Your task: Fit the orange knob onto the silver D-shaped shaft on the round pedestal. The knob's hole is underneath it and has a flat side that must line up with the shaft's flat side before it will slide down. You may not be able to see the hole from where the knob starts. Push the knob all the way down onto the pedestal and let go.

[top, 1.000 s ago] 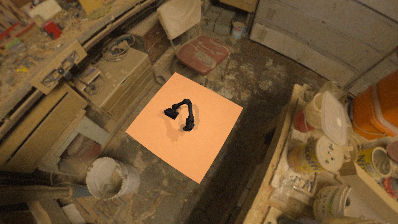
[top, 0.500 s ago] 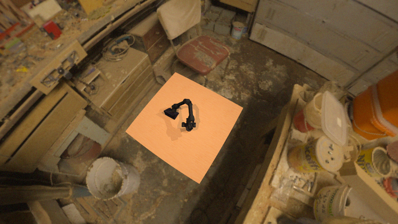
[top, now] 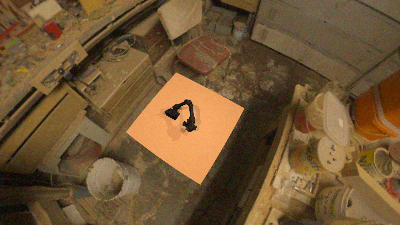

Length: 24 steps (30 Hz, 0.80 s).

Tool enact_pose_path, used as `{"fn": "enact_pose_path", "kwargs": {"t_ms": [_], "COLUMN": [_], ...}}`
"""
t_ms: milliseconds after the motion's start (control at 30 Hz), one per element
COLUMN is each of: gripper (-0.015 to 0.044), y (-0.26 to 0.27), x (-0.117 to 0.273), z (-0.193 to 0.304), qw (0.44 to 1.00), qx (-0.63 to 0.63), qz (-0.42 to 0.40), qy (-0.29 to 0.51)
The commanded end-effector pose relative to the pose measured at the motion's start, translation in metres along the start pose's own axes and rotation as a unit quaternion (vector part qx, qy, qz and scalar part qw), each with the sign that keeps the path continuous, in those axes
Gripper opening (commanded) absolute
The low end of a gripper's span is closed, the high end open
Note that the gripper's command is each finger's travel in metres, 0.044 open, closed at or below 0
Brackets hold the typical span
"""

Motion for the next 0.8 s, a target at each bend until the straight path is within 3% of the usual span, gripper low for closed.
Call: {"fn": "enact_pose_path", "kwargs": {"t_ms": [0,767], "gripper": [0.0,0.0], "y": [-0.0017,-0.0007], "x": [0.0014,0.003], "z": [-0.0003,0.0038], "qw": [1.0,1.0], "qx": [-0.004,-0.004], "qz": [0.001,0.001], "qy": [0.0,0.0]}}
Point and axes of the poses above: the point midway between the two fingers, 35 mm back from their tips, its own x axis back along the fingers, its own y axis across the jaws, z = x × y, the point moved 9 cm from there along x, back along the fingers, and after that the axes turned 5 degrees about -x, right-handed, at the moved point
